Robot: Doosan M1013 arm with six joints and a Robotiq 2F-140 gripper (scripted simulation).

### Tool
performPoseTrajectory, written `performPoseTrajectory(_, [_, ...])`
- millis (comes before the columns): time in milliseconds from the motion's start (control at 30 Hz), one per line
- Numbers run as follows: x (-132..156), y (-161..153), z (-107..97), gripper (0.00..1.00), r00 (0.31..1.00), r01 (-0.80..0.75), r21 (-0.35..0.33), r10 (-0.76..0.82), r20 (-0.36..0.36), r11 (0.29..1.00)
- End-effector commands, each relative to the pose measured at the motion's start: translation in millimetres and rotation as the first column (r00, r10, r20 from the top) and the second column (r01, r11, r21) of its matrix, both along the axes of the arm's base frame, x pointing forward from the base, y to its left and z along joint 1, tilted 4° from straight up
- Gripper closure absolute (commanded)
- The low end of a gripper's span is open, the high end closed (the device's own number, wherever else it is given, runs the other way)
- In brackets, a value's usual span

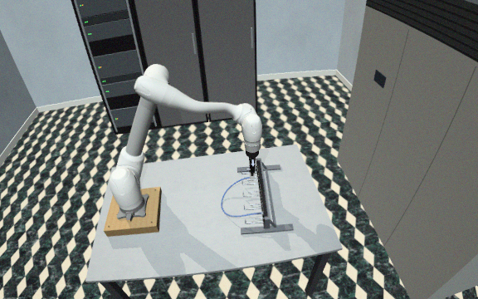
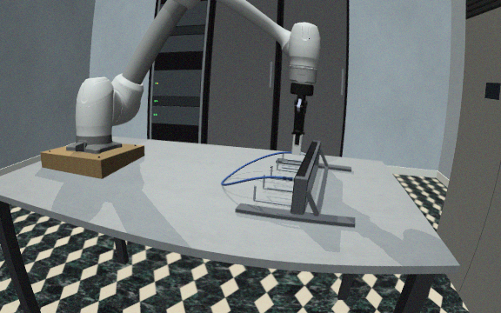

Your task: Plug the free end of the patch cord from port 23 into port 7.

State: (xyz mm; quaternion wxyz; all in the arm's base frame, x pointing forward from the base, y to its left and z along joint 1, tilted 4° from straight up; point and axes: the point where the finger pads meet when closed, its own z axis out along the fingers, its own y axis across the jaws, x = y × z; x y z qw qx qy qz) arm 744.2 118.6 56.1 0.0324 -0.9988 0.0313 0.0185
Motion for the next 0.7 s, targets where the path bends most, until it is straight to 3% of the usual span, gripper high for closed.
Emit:
performPoseTrajectory(0, [3.2, -0.2, 0.1, 1.00, 1.000, 0.000, 0.000, 0.000, 0.000, 1.000])
performPoseTrajectory(667, [9.8, -0.6, 0.0, 1.00, 1.000, 0.000, 0.000, 0.000, 0.000, 1.000])
